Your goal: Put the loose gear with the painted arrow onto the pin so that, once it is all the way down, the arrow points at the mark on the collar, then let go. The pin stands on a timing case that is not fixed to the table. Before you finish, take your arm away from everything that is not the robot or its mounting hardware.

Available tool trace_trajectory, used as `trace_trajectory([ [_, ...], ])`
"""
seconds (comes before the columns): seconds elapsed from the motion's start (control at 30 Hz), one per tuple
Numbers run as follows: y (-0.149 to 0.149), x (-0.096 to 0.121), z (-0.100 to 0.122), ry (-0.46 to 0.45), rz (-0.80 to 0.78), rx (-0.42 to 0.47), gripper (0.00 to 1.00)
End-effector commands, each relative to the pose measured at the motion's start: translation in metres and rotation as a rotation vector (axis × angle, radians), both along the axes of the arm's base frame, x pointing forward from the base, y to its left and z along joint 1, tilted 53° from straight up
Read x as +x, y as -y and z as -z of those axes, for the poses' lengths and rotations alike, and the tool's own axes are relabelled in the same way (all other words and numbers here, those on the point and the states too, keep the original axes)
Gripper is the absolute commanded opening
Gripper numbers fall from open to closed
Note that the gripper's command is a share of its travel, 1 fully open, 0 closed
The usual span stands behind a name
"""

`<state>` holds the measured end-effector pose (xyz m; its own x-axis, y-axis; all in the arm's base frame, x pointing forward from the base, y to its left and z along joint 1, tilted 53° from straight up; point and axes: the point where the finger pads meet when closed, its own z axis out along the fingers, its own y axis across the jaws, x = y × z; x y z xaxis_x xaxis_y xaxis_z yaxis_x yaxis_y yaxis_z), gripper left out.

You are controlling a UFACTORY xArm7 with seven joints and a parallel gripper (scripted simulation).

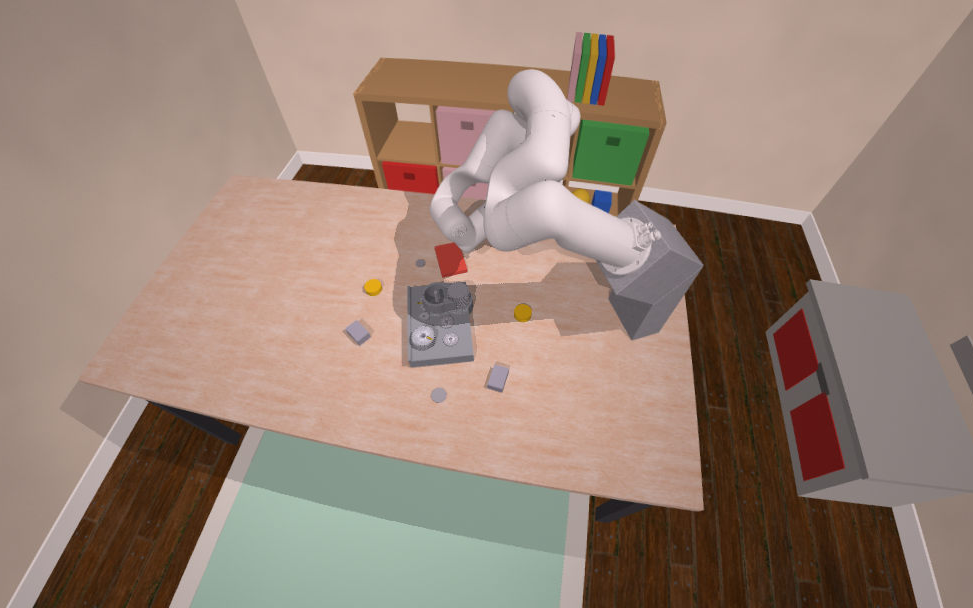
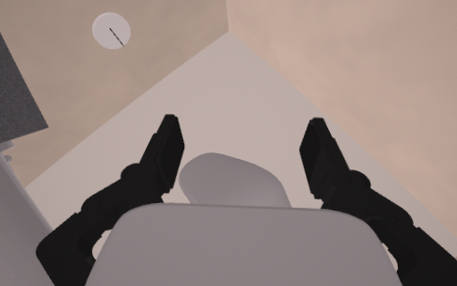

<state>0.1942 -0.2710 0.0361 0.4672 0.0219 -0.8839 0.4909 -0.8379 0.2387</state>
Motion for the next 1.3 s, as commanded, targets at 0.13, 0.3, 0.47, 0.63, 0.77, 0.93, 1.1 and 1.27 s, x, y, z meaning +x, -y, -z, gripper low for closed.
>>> trace_trajectory([
  [0.13, -0.022, 0.039, -0.009, 0.092, -0.081, 0.01, 1.0],
  [0.3, -0.022, 0.039, -0.009, 0.092, -0.081, 0.01, 1.0],
  [0.47, -0.049, 0.076, -0.019, 0.182, -0.168, 0.024, 1.0],
  [0.63, -0.049, 0.076, -0.019, 0.182, -0.168, 0.024, 1.0],
  [0.77, -0.049, 0.076, -0.019, 0.182, -0.168, 0.024, 1.0],
  [0.93, -0.081, 0.109, -0.03, 0.264, -0.255, 0.045, 1.0],
  [1.1, -0.081, 0.109, -0.03, 0.264, -0.255, 0.045, 1.0],
  [1.27, -0.081, 0.109, -0.03, 0.264, -0.255, 0.045, 1.0],
])
